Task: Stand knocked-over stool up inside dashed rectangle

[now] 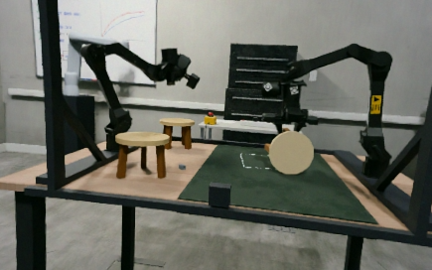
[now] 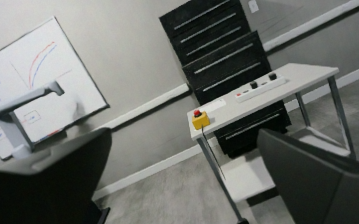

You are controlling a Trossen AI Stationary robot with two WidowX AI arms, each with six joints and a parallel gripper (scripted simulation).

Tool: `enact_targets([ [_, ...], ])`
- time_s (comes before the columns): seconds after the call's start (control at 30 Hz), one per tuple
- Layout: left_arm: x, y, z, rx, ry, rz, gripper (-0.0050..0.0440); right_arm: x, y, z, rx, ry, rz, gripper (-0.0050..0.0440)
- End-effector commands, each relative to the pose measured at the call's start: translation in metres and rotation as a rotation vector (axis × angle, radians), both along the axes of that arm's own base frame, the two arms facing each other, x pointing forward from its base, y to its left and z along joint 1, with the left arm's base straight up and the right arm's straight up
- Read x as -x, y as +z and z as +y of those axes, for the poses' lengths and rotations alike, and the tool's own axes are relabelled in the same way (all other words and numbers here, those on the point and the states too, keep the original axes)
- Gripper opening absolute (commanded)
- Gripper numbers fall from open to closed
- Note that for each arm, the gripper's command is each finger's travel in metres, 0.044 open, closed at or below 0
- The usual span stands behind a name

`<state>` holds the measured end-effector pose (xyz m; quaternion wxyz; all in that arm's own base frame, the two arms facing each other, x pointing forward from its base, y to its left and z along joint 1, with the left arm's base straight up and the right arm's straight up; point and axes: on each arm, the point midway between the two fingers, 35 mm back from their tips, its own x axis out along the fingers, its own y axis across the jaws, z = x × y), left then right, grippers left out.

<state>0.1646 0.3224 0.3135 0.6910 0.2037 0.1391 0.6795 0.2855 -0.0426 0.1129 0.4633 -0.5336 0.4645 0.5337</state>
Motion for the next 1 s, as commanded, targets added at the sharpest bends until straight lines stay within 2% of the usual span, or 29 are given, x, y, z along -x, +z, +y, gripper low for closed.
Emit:
enact_targets([
  [0.0,0.001,0.013,-0.002,-0.028,-0.007,-0.03,0.04,-0.012,0.009,0.003,-0.004,0.019,-0.039,0.0194],
  [0.27,0.001,0.013,-0.002,-0.028,-0.007,-0.03,0.04,-0.019,0.009,0.003,-0.003,0.011,-0.039,0.0194],
  [0.77,0.001,0.013,-0.002,-0.028,-0.007,-0.03,0.04,-0.05,0.006,0.007,-0.003,0.02,-0.04,0.0194],
  [0.97,0.001,0.013,-0.002,-0.028,-0.007,-0.03,0.04,-0.056,0.004,0.008,-0.003,0.024,-0.04,0.0194],
])
